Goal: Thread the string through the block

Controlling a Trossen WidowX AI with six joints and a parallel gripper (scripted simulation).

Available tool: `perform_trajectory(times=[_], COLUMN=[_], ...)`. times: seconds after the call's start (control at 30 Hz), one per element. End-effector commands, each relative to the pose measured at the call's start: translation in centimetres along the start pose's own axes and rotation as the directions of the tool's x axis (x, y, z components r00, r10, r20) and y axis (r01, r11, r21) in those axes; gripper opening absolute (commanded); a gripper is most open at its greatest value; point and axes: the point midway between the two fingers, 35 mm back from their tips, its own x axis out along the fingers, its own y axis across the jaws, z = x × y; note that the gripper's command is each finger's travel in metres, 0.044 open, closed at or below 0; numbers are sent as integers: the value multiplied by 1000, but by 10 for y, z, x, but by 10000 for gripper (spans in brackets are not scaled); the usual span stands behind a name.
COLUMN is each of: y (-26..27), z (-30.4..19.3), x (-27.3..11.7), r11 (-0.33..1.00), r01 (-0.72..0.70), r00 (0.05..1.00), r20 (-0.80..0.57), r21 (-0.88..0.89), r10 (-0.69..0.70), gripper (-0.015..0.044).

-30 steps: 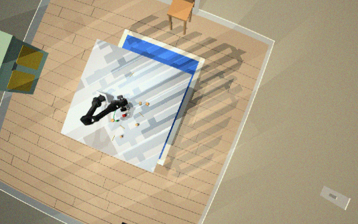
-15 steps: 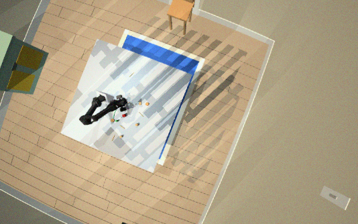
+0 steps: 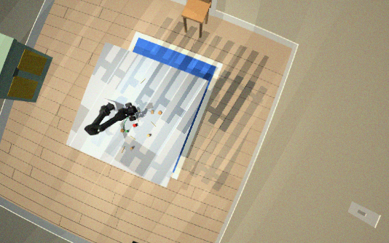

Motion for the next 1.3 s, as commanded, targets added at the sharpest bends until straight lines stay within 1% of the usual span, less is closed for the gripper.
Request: perform_trajectory(times=[0.0, 0.53, 0.87, 1.27], y=[-1, -1, 0, -12], z=[2, 0, -1, -5], x=[-7, -28, -25, -26], r11=[1000, 1000, 1000, 992], r01=[-2, -1, 2, -31], r00=[1000, 1000, 1000, 1000], r20=[12, 10, 0, -7], r21=[10, 10, -1, -119], r10=[1, 0, -2, 30], gripper=[0, 0, 0, 0])
